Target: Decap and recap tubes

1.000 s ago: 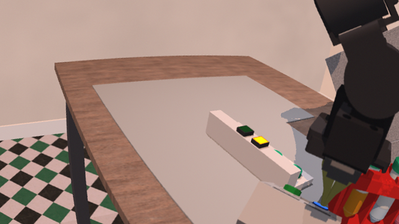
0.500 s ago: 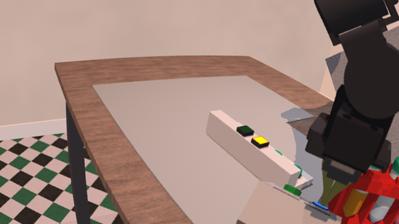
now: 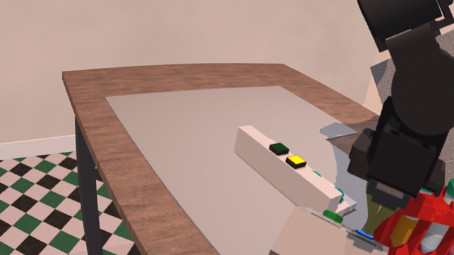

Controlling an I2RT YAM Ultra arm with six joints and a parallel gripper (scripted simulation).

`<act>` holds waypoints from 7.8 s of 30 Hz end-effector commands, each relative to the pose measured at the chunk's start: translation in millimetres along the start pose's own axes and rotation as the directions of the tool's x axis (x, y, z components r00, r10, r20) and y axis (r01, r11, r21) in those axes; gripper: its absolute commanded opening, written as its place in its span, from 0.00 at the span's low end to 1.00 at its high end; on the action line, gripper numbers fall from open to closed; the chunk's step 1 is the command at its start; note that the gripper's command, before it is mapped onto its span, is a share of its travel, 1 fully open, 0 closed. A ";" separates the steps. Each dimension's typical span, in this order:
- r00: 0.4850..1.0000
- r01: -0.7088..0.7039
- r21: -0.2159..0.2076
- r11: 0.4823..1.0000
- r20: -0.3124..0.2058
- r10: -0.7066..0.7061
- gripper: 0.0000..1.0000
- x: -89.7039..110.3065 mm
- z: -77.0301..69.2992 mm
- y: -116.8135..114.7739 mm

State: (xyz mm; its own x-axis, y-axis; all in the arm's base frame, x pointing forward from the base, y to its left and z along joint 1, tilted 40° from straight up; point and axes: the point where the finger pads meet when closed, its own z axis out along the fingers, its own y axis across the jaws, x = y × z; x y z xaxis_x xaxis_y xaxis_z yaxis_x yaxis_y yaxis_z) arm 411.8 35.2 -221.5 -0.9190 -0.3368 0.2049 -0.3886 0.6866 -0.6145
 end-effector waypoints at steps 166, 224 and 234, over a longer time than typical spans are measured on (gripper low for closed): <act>0.924 -0.381 -0.003 0.924 0.016 0.381 1.00 102.8 -14.7 -170.1; 0.924 -0.381 -0.005 0.924 0.015 0.381 0.47 127.7 -49.7 -77.1; 0.924 -0.381 -0.005 0.924 0.015 0.381 0.47 126.4 -9.6 -77.4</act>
State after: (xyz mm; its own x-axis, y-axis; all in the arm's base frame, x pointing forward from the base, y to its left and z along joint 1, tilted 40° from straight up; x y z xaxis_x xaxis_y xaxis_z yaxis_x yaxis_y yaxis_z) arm 313.9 -53.3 -134.6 -0.9992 -0.0298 -0.0266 -0.0056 0.7634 -0.6459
